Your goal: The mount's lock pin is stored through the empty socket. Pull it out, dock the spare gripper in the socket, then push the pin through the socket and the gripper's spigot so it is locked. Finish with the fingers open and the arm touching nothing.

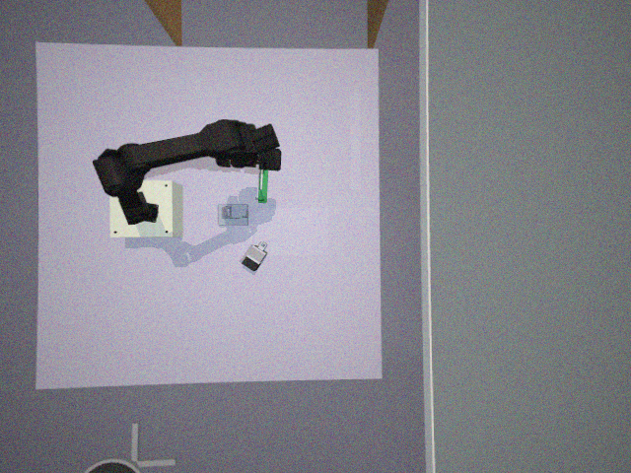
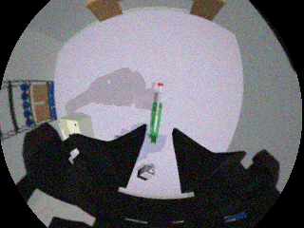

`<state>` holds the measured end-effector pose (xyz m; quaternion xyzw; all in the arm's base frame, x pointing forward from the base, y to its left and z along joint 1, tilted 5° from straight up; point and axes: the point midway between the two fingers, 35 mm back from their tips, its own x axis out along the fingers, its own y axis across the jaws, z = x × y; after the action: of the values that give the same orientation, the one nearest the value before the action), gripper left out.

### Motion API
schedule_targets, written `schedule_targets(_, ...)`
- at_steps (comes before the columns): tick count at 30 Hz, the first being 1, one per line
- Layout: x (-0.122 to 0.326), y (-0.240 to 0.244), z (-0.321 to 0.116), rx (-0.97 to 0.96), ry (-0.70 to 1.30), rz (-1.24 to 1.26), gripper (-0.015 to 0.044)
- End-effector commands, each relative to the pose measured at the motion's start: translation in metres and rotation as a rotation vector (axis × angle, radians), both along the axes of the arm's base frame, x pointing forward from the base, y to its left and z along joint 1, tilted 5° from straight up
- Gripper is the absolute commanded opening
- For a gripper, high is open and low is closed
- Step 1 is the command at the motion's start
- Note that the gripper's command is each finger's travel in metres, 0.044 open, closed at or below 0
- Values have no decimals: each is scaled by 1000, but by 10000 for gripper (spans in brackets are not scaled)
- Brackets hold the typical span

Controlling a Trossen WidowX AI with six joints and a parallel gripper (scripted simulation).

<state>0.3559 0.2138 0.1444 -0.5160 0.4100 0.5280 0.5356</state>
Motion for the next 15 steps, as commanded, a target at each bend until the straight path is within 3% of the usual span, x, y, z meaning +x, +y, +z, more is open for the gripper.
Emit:
schedule_targets(1,0,-3,-5,-15,-5,12,180)
schedule_targets(7,6,1,-65,-15,-5,12,180)
schedule_targets(15,7,1,-71,-15,-5,12,180)
